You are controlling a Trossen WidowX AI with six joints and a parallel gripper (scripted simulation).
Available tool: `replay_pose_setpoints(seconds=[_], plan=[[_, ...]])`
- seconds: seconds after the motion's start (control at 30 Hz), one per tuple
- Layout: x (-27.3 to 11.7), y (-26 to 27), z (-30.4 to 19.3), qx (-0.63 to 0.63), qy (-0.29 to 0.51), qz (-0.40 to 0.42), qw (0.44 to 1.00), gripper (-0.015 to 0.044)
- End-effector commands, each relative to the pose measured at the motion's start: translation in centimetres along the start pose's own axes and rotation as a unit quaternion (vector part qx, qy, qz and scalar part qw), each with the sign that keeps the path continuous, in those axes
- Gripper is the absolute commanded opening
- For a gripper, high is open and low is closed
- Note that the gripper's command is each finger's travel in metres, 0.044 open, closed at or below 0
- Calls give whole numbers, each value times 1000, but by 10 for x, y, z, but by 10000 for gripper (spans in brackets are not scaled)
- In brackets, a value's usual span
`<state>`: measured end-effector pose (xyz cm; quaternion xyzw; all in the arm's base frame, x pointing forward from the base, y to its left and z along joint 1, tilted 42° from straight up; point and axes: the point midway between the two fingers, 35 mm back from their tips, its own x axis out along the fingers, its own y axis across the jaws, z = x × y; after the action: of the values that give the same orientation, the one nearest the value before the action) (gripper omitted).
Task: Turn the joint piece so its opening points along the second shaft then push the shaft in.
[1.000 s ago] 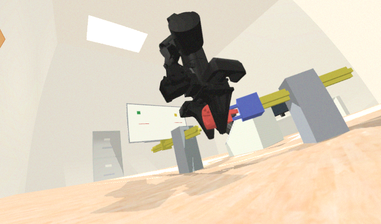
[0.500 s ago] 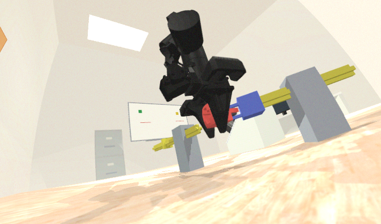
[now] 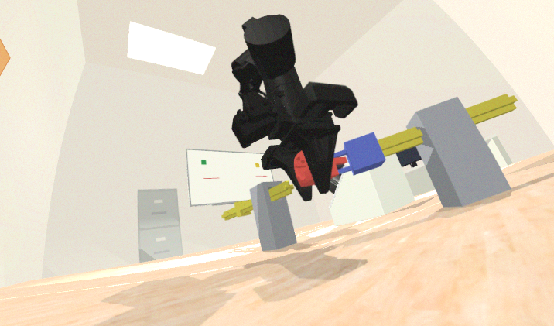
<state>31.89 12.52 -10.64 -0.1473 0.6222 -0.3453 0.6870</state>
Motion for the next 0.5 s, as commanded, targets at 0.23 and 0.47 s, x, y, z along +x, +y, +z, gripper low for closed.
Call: replay_pose_setpoints(seconds=[0.23, 0.47], plan=[[0, 0, 0, 0, 0, 0, 1000, 42], [0, 0, 0, 2, 0, 0, 1000, 0]])
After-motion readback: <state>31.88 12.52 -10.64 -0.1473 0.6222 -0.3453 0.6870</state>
